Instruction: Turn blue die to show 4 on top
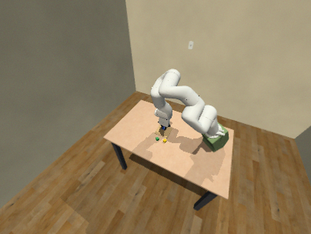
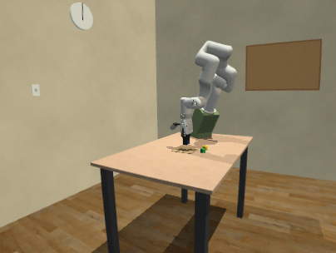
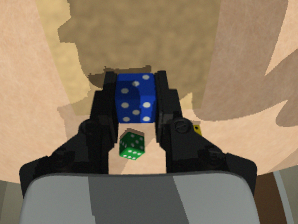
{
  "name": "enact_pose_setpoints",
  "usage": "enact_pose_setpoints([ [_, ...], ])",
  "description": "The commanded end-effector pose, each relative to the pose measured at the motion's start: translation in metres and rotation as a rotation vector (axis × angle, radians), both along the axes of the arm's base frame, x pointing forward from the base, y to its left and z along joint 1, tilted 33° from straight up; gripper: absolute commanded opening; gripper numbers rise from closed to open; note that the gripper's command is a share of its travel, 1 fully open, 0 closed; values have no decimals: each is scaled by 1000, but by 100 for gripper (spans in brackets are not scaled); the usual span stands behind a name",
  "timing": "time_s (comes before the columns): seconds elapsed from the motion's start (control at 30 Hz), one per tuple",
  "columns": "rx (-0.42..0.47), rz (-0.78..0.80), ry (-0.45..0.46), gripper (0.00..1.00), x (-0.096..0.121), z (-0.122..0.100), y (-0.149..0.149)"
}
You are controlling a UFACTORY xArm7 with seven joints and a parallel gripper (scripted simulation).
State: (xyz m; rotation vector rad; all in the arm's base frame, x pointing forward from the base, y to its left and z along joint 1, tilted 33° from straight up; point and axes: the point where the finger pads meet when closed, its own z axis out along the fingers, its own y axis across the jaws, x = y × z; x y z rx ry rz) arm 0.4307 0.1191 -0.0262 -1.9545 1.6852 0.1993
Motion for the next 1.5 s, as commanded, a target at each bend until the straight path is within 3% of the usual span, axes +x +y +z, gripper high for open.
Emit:
enact_pose_setpoints([
  [0.0, 0, -5, -10, 21, 7, -12, 5],
  [0.27, 0, -5, -10, 21, 10, -23, 12],
  [1.47, 0, -5, -10, 21, 10, -23, 12],
])
